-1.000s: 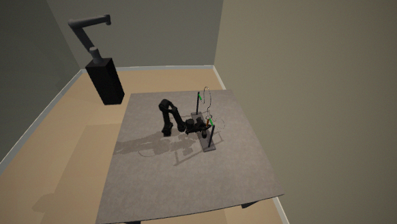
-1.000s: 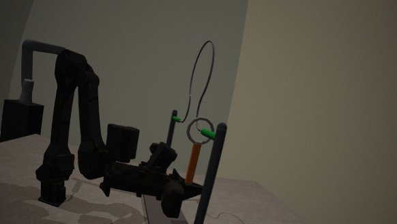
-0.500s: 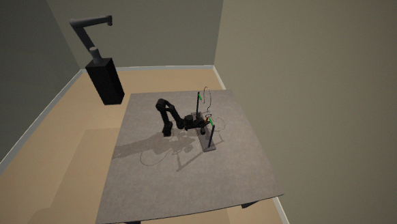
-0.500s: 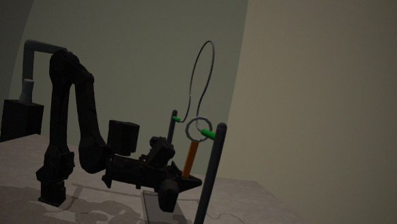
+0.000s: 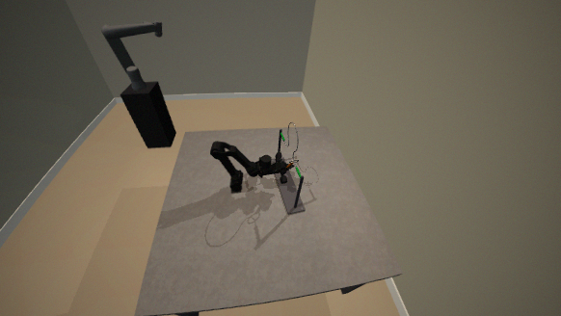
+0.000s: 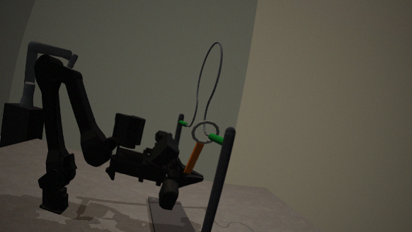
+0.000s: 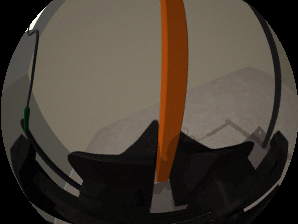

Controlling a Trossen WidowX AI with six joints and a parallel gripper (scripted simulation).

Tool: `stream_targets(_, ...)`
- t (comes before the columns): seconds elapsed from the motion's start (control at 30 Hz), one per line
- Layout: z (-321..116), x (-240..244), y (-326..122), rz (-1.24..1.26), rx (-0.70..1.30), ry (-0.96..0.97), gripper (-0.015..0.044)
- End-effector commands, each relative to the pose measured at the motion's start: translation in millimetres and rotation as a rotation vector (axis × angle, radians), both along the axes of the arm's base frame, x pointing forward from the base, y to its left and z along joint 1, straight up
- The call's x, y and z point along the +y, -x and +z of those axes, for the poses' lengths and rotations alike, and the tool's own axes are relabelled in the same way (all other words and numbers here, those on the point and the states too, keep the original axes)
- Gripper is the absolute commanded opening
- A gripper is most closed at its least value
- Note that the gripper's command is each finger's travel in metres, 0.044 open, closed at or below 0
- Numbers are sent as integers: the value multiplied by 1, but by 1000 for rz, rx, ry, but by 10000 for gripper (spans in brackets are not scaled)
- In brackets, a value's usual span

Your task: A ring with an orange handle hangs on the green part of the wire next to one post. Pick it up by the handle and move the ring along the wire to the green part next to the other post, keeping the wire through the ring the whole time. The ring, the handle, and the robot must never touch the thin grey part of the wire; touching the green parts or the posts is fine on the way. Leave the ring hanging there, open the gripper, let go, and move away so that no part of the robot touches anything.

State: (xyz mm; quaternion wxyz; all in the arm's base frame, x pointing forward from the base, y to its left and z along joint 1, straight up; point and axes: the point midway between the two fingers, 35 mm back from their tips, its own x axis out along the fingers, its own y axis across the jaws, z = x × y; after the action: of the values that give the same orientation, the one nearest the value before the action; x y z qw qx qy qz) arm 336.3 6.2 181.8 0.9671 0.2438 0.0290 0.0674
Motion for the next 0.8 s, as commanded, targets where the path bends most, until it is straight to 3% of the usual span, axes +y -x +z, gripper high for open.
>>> stream_targets(0.0,9,9,6,20,36,-66,-150)
stream_targets(0.77,68,50,54,264,336,-496,-150)
